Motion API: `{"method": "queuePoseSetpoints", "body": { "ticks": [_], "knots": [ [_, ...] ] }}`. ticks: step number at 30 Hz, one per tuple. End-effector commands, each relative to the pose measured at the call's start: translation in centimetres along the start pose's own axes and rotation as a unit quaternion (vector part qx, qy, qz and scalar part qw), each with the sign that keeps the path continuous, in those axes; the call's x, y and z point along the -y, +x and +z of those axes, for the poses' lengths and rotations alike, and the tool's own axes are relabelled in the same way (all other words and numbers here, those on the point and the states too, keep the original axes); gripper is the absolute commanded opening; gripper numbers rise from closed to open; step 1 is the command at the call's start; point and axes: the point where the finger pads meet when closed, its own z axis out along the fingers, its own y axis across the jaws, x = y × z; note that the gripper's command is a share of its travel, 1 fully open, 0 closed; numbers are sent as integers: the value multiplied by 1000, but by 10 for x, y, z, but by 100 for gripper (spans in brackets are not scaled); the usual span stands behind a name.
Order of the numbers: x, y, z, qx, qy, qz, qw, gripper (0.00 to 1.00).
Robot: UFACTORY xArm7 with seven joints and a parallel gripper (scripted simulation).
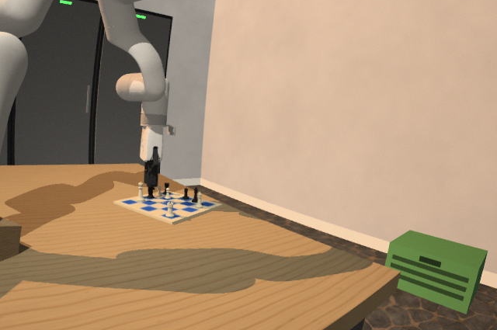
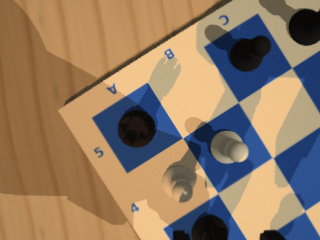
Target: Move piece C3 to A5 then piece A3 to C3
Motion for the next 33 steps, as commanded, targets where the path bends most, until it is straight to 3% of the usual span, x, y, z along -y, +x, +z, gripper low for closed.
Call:
{"method": "queuePoseSetpoints", "body": {
  "ticks": [1, 15, 33],
  "knots": [
    [1, 1, 5, -2, 1, 0, 1000, 39],
    [1, 1, 25, -2, 1, 0, 1000, 39],
    [1, 1, 26, -2, 1, 0, 1000, 39]
  ]
}}
